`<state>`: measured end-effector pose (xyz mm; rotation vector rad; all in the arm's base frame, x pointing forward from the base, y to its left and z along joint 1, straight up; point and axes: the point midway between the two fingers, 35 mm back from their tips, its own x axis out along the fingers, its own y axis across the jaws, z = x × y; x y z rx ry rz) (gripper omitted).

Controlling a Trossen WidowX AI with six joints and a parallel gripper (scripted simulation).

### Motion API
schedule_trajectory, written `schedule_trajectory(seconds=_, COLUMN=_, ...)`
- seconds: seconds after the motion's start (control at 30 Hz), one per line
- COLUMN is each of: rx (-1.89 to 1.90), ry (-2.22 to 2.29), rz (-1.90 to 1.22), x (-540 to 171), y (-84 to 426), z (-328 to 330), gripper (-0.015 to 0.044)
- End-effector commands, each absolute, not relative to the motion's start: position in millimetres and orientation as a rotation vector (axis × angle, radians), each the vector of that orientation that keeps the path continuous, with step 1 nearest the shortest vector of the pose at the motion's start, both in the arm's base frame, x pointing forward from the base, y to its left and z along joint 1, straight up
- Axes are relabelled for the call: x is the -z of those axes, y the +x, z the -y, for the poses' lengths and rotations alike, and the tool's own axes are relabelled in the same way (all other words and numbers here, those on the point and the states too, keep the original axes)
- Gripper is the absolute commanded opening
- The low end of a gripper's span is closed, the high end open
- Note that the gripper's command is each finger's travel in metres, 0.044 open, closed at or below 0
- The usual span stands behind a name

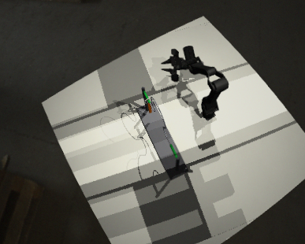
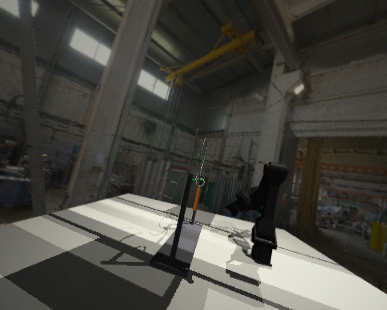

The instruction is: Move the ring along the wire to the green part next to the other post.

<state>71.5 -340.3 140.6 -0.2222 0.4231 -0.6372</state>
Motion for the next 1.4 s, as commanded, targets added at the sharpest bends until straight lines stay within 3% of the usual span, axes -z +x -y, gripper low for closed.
schedule_trajectory(seconds=0.0, rx=0.533, ry=-0.178, rz=-0.355, x=-133.4, y=101.5, z=301.3, gripper=0.0160)
schedule_trajectory(seconds=0.5, rx=0.128, ry=-0.003, rz=-0.174, x=-95.4, y=165.1, z=146.0, gripper=0.0160)
schedule_trajectory(seconds=1.37, rx=0.123, ry=-0.002, rz=-0.167, x=-137.8, y=216.2, z=148.0, gripper=0.0160)
